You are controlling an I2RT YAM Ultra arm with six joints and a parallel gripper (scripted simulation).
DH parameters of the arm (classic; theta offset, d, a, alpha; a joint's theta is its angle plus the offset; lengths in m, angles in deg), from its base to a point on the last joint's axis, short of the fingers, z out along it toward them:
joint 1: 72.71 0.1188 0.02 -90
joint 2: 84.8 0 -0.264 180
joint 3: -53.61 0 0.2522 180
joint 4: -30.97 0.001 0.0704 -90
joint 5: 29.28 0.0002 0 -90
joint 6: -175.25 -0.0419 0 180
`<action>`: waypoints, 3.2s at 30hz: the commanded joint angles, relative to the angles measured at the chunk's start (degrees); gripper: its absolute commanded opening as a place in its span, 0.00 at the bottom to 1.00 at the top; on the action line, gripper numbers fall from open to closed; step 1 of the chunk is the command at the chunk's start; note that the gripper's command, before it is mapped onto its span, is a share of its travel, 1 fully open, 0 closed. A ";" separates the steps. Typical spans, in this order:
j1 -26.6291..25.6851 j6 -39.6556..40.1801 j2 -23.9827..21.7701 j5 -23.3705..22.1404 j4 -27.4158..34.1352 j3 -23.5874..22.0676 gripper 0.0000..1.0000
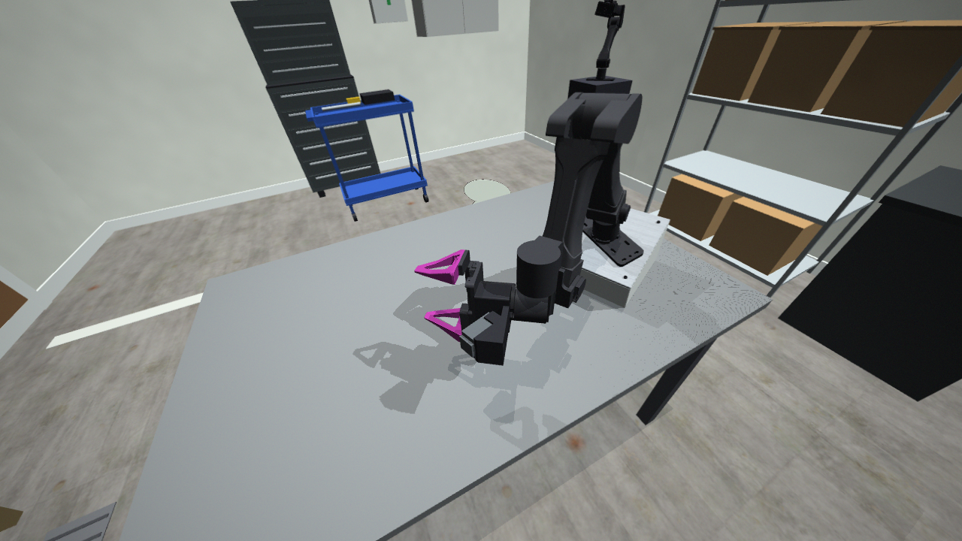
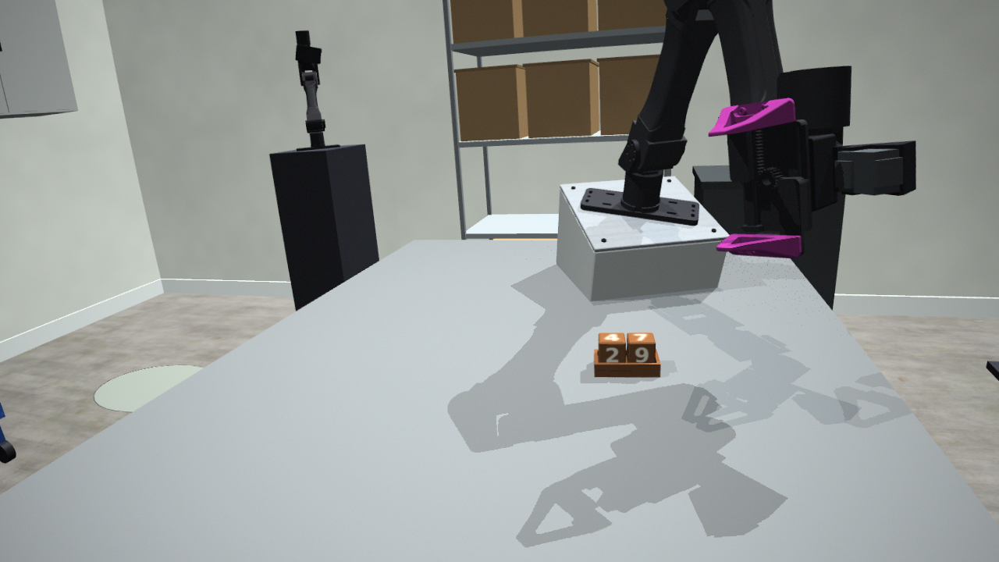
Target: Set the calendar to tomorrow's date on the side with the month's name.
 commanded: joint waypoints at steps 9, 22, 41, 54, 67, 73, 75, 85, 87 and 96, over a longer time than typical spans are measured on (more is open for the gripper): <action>0.01 -0.01 -0.41 0.00 -0.21 0.19 1.00; -0.35 -0.63 -0.95 -0.69 0.78 0.58 1.00; -14.80 -25.66 -6.68 -27.99 48.63 8.48 1.00; -23.94 -41.51 -10.29 -45.30 78.97 13.46 1.00; -31.83 -55.18 -13.39 -60.25 105.19 17.75 1.00; -35.39 -61.36 -14.78 -67.01 117.05 19.69 1.00; -36.28 -62.90 -15.13 -68.70 120.01 20.17 1.00; -39.86 -69.12 -16.53 -75.50 131.94 22.11 1.00; -40.14 -69.61 -16.64 -76.03 132.87 22.27 1.00; -40.23 -69.75 -16.68 -76.19 133.15 22.31 1.00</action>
